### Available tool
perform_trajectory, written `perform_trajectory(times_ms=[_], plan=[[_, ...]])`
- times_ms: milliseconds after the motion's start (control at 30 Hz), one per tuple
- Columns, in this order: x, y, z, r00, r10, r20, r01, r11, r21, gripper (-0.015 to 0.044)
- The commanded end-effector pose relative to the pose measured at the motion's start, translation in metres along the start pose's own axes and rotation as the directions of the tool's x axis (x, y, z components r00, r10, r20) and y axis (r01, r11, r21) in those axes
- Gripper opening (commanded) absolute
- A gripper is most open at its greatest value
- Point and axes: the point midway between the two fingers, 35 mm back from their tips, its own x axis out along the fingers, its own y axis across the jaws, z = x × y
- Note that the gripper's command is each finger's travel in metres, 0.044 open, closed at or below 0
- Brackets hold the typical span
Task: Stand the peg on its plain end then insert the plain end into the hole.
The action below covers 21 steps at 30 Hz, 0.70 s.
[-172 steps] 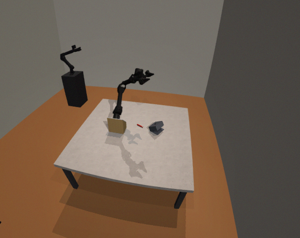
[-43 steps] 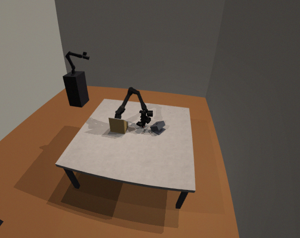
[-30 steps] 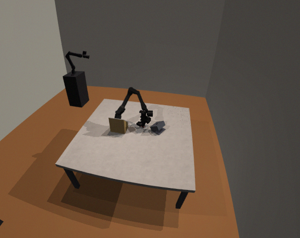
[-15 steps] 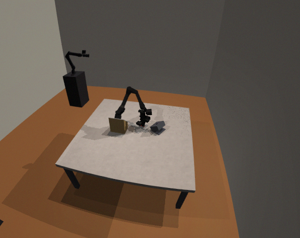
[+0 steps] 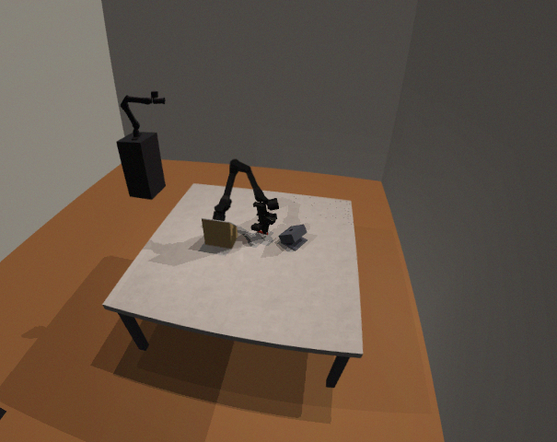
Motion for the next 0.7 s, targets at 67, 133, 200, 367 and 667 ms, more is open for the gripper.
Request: perform_trajectory(times_ms=[67, 133, 200, 367, 667], plan=[[-0.003, 0.000, -0.003, 0.999, -0.001, 0.050, 0.001, 1.000, 0.001, 0.0051], [-0.004, 0.000, -0.003, 0.998, -0.001, 0.067, 0.001, 1.000, 0.001, 0.0051], [-0.005, 0.000, -0.004, 0.996, -0.001, 0.084, 0.001, 1.000, 0.001, 0.0051], [-0.008, 0.000, -0.006, 0.992, -0.001, 0.127, 0.001, 1.000, 0.002, 0.0051], [-0.013, 0.000, -0.009, 0.979, -0.001, 0.204, 0.001, 1.000, 0.002, 0.0051]])
